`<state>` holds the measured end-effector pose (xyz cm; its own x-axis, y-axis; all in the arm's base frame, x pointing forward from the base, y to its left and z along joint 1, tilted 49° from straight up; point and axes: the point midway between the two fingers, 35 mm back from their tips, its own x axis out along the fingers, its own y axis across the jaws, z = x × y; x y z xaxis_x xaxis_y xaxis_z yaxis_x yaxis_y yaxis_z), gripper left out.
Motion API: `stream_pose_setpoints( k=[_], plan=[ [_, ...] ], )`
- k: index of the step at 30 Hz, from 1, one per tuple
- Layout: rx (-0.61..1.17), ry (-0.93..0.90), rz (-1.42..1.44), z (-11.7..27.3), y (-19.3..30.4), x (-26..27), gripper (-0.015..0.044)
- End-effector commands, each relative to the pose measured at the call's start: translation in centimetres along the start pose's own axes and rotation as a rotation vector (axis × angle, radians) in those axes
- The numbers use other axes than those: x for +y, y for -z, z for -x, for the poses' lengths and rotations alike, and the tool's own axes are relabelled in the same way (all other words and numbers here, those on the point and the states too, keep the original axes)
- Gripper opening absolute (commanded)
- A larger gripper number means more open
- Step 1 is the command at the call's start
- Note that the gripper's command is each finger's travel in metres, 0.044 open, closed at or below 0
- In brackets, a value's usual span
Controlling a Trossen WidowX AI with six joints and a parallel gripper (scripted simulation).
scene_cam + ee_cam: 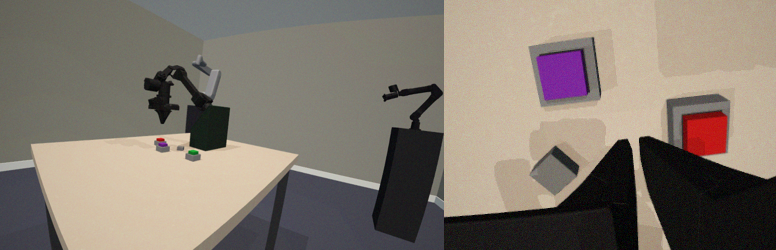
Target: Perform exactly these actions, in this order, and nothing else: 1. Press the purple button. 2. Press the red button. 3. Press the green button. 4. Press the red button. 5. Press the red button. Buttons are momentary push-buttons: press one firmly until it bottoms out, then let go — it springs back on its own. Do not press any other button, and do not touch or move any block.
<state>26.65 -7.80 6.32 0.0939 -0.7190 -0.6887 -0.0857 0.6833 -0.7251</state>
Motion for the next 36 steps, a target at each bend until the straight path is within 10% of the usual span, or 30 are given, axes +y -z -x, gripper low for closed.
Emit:
stream_pose_setpoints(
  k=[1,36],
  plan=[
    [0.014,0.045,0.003,0.0,3.5,-5.4,0.002],
    [0.018,0.056,0.003,-8.1,4.2,-6.6,0.002]
  ],
)
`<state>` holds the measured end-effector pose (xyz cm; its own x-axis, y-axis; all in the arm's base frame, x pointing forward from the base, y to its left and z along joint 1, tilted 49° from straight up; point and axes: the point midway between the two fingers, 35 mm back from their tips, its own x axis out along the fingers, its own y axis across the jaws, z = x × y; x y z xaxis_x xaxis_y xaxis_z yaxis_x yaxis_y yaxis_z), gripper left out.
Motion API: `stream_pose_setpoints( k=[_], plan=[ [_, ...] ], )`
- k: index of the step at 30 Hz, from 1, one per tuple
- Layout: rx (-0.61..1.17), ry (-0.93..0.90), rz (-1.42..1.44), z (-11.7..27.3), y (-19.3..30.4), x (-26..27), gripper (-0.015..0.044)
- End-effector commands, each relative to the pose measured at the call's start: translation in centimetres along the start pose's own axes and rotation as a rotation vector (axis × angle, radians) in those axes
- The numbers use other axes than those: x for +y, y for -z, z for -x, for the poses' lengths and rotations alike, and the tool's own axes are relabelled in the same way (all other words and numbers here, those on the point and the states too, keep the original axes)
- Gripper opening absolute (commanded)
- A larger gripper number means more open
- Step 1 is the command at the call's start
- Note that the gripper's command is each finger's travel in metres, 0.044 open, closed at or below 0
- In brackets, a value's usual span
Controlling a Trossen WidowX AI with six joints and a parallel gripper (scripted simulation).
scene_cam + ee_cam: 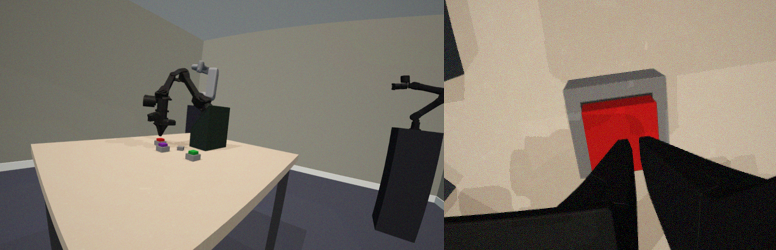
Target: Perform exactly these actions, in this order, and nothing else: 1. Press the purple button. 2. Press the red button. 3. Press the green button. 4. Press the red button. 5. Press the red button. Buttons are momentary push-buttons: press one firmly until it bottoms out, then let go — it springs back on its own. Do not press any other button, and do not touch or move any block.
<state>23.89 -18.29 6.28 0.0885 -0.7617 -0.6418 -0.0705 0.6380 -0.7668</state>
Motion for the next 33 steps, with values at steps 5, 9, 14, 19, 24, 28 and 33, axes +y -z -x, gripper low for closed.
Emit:
stream_pose_setpoints(
  k=[5,9,14,19,24,28,33],
  plan=[
    [0.007,-0.006,0.013,-1.6,0.2,0.3,0.002],
    [0.007,-0.006,0.013,-2.0,0.2,0.3,0.002],
    [0.007,-0.006,0.013,-2.0,0.2,0.3,0.002],
    [0.007,-0.006,0.013,-2.0,0.2,0.3,0.002],
    [0.007,-0.006,0.013,-2.0,0.2,0.3,0.002],
    [0.007,-0.006,0.013,-2.0,0.2,0.3,0.002],
    [0.007,-0.006,0.013,-2.0,0.2,0.3,0.002]
  ],
)
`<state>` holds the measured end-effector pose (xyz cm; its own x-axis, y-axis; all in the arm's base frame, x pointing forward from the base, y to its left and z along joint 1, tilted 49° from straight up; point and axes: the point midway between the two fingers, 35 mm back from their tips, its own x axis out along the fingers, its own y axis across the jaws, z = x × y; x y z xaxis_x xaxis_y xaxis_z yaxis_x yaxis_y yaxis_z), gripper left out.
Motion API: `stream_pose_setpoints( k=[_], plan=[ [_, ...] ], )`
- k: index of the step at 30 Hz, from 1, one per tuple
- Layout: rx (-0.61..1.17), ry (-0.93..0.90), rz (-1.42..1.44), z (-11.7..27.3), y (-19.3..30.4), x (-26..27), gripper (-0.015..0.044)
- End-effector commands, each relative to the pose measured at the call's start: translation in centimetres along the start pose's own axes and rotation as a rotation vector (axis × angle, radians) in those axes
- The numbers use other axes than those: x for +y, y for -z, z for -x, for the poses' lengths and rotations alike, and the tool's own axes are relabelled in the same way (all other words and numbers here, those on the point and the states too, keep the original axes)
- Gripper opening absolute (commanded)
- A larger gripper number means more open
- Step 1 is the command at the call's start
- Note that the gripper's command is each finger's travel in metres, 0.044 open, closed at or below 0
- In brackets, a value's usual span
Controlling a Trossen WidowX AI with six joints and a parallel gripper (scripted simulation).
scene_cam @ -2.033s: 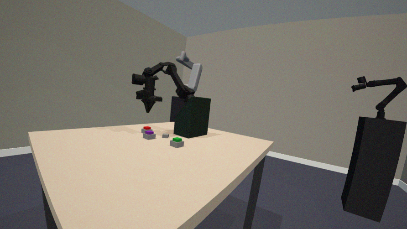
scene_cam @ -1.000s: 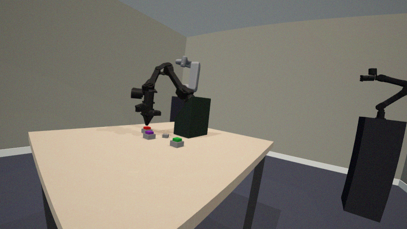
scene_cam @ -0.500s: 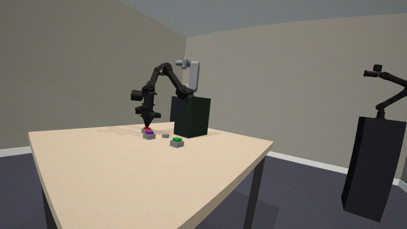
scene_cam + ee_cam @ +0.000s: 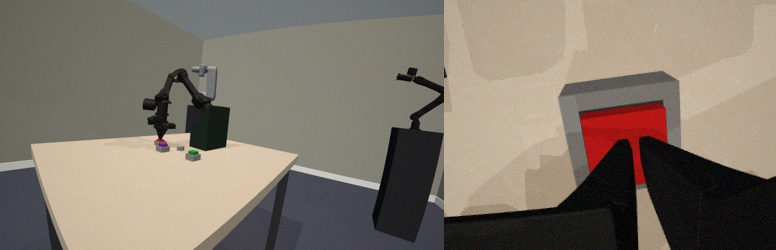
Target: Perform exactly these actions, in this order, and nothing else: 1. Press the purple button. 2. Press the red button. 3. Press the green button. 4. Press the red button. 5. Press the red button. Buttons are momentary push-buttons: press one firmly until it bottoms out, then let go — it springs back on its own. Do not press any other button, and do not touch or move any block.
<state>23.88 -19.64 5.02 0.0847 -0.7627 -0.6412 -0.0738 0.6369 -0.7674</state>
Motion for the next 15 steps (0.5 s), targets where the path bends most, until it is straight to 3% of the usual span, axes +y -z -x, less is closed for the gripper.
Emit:
stream_pose_setpoints(
  k=[1,6,15],
  plan=[
    [0.003,-0.006,0.01,-0.1,0.1,0.2,0.002],
    [0.003,-0.007,0.01,3.1,0.0,0.2,0.002],
    [0.003,-0.008,0.01,2.7,0.0,0.2,0.002]
  ],
)
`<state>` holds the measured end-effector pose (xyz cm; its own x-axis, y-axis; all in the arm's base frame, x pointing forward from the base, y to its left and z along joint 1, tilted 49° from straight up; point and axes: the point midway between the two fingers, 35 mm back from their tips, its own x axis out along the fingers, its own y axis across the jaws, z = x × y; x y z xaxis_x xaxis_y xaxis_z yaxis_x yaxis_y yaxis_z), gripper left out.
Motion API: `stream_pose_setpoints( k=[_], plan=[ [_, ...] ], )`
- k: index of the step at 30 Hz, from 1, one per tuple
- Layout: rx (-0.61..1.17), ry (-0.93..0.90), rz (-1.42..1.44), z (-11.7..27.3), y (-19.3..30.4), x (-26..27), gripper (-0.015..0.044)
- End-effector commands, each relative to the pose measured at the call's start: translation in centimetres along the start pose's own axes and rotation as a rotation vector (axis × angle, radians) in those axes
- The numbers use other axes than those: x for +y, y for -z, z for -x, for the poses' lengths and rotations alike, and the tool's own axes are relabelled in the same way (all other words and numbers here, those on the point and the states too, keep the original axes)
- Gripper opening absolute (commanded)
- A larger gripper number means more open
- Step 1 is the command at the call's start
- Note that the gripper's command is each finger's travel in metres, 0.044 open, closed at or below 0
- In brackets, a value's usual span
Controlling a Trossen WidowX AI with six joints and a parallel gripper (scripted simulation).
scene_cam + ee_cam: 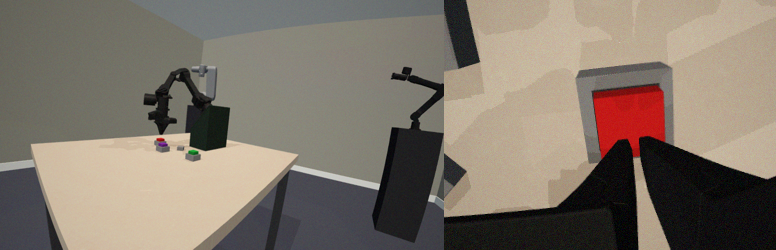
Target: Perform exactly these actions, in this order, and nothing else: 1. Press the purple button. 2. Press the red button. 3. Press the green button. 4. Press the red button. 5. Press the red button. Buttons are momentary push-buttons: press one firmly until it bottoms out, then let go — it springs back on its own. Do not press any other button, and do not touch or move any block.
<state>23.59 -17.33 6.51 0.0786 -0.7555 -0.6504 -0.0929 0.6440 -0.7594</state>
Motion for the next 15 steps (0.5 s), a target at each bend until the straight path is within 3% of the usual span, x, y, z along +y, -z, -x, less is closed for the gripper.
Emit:
stream_pose_setpoints(
  k=[1,15],
  plan=[
    [-0.002,0.004,-0.009,-0.2,0.0,-0.2,0.002],
    [-0.002,0.005,-0.008,-2.5,0.0,-0.2,0.002]
  ],
)
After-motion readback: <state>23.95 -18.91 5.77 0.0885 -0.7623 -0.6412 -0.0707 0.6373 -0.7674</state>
